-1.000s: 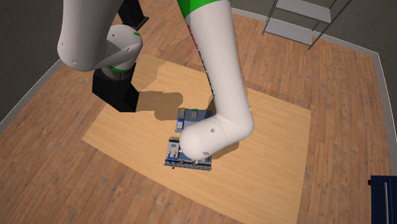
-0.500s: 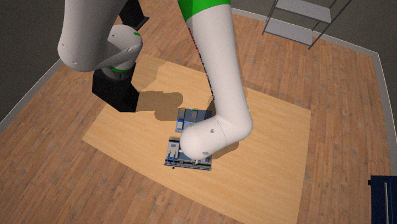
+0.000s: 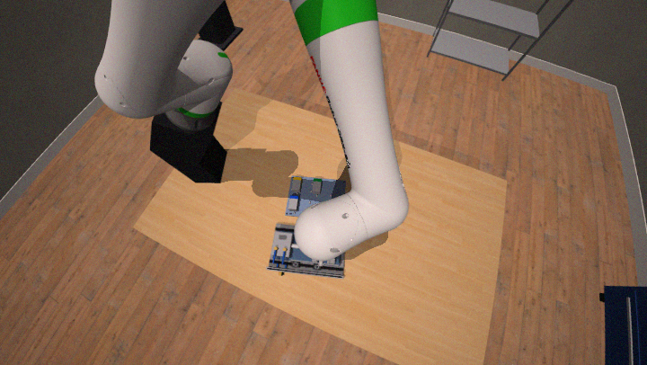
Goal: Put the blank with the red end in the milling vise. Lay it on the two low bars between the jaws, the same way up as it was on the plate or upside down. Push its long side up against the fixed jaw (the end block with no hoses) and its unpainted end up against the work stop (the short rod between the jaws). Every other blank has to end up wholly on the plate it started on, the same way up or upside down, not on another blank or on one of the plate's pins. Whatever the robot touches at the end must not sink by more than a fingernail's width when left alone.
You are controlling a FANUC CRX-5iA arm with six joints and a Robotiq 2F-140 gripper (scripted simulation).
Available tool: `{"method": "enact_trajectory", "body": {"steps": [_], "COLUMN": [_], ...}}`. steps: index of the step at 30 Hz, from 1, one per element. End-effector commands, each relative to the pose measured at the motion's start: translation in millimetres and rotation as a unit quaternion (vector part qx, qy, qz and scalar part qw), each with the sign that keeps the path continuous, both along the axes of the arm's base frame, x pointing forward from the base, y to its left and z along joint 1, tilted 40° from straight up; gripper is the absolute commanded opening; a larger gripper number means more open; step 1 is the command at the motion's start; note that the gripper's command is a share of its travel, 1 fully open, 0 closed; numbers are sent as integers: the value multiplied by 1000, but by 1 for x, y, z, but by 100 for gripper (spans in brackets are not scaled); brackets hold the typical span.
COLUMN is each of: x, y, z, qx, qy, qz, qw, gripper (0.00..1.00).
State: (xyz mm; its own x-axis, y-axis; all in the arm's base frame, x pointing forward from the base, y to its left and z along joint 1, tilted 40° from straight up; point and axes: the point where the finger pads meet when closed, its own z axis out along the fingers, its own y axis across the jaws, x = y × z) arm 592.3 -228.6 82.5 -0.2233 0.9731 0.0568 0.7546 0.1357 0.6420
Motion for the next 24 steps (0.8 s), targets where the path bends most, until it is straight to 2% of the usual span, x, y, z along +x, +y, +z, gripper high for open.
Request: {"method": "enact_trajectory", "body": {"steps": [1,24], "x": [0,-1], "y": [-1,-1], "z": [1,3], "qx": [-1,-1], "qy": [-1,-1], "qz": [0,0], "qw": [1000,1000], "gripper": [10,10]}}
